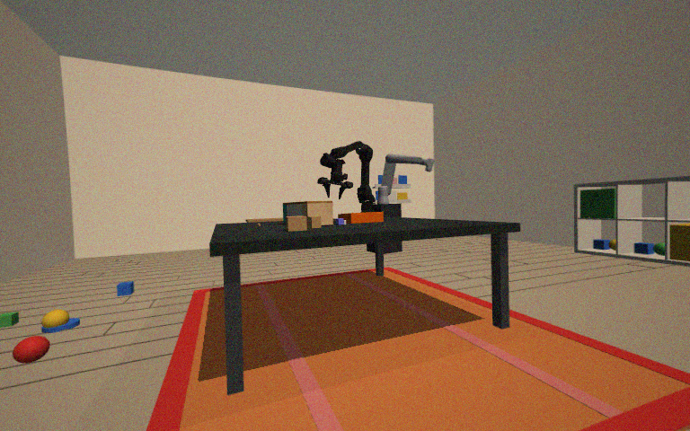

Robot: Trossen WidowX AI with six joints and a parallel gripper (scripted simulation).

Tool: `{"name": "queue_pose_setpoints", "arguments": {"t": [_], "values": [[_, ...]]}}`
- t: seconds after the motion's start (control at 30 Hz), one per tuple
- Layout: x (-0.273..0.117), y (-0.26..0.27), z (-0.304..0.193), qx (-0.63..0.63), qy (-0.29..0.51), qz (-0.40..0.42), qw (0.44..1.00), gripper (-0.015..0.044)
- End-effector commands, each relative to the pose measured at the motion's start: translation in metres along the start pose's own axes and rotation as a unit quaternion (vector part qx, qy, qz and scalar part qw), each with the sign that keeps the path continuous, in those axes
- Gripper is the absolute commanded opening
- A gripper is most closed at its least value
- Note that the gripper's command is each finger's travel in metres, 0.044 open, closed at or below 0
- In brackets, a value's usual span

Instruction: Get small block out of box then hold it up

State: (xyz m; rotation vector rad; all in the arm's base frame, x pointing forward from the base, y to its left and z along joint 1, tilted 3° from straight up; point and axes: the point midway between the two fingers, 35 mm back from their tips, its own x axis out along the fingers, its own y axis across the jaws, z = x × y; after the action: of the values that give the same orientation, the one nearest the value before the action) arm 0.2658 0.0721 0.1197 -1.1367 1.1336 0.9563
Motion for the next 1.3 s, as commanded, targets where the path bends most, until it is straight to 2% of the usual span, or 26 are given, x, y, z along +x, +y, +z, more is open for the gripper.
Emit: {"name": "queue_pose_setpoints", "arguments": {"t": [0.0, 0.4, 1.0, 1.27], "values": [[-0.017, 0.007, 0.01, -0.453, 0.043, -0.071, 0.888, 0.0285], [-0.021, 0.015, 0.018, -0.752, 0.099, -0.076, 0.647, 0.0285], [-0.018, 0.015, 0.018, -0.756, 0.1, -0.076, 0.643, 0.0285], [0.071, 0.028, 0.012, -0.756, 0.1, -0.076, 0.643, 0.0285]]}}
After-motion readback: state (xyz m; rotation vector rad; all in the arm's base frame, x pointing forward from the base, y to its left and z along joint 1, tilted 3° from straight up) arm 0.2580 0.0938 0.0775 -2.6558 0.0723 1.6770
